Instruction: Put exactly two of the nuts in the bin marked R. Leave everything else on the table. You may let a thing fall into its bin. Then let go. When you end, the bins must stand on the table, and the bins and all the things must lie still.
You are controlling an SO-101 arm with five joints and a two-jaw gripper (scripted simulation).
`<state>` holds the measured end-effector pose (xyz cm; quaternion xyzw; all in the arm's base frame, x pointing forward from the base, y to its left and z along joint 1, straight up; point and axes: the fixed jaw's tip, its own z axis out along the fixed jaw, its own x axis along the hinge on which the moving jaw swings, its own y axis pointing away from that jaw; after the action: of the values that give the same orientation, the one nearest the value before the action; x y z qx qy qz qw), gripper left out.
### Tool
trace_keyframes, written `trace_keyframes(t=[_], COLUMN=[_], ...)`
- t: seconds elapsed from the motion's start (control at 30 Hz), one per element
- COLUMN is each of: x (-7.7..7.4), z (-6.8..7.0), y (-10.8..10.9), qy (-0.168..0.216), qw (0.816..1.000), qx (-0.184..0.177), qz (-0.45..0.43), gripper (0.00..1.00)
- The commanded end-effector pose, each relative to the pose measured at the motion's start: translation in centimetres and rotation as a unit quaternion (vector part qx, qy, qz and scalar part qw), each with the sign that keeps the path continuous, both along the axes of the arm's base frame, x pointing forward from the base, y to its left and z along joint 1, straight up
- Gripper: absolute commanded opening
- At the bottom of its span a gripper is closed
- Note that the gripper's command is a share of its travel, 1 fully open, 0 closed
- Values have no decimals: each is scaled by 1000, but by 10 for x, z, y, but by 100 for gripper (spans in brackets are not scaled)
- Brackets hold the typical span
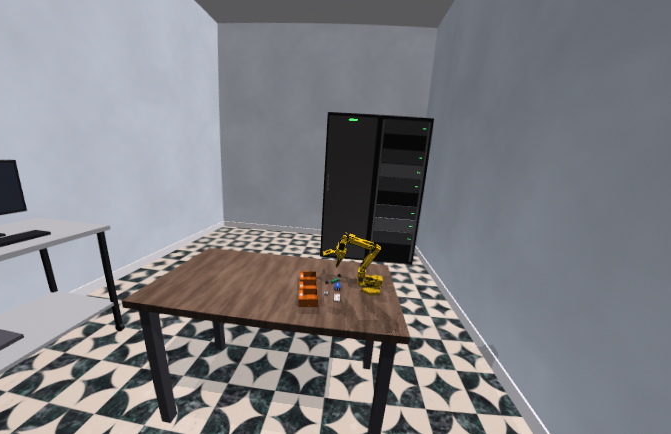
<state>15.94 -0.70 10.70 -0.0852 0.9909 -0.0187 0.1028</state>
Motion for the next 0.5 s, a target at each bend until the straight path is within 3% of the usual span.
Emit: trace_keyframes(t=[0.0,0.43,0.47], x=[2,2,5], z=[7,9,14], y=[4,7,8], qy=[-9,-3,-19], qw=[999,996,996], qx=[12,23,24], qz=[-43,-83,-85], gripper=[100,100,100])
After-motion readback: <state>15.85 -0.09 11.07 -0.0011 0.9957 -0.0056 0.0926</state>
